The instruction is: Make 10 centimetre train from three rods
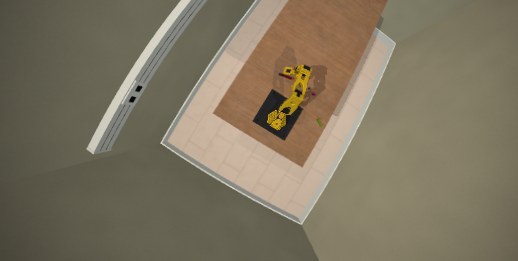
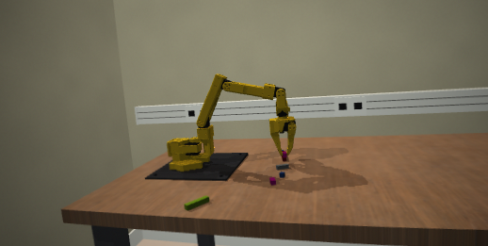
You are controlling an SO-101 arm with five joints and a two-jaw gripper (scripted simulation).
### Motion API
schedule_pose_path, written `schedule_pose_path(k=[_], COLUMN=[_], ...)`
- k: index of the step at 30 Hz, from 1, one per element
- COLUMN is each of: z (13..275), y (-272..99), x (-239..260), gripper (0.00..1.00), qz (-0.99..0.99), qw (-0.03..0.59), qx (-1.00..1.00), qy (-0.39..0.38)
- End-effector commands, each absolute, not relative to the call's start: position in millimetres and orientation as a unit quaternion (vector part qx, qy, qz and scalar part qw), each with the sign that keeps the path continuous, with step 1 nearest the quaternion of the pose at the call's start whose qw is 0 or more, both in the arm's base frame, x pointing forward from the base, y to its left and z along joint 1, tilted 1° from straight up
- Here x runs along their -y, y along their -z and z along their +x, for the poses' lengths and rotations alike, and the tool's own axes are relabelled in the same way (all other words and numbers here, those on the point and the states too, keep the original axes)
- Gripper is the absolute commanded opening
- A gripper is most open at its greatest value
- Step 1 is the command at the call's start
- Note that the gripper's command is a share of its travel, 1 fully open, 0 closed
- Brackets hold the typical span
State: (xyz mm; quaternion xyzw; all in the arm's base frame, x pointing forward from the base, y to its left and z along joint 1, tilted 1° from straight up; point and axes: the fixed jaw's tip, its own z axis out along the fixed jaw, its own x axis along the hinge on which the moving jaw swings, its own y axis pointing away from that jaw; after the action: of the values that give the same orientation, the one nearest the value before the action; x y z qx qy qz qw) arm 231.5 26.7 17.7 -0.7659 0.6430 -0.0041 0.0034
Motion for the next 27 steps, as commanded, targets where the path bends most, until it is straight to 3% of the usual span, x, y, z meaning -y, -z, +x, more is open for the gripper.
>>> schedule_pose_path(k=[1, 27], z=[228.3, 225.0], y=[-11.0, -3.1], x=[-28.3, -27.6], gripper=[0.00, 0.00], qz=[-0.765, -0.765], qw=[-0.002, -0.014], qx=[-0.644, -0.644], qy=[-0.002, -0.013])
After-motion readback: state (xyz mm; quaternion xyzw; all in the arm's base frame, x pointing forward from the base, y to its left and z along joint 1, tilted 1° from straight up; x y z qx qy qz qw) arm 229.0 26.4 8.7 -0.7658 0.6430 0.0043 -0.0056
